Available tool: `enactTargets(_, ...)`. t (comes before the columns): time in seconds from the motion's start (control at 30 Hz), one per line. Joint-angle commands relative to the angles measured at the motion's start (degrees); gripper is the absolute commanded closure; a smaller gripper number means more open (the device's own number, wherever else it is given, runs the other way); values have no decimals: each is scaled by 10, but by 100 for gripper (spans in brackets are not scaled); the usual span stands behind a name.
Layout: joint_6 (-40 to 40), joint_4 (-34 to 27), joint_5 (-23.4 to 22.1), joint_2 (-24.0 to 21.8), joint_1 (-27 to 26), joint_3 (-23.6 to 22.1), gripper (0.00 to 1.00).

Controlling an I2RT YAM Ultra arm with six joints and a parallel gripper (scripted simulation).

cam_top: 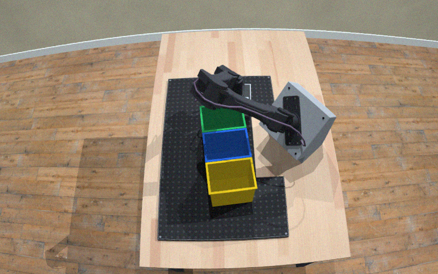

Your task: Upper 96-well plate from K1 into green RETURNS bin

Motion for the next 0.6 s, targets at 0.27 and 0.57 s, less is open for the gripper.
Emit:
enactTargets(0.27, 1, 3, -8, -6, -9, 2, 100)
enactTargets(0.57, -15, -21, -14, -24, -23, 4, 100)
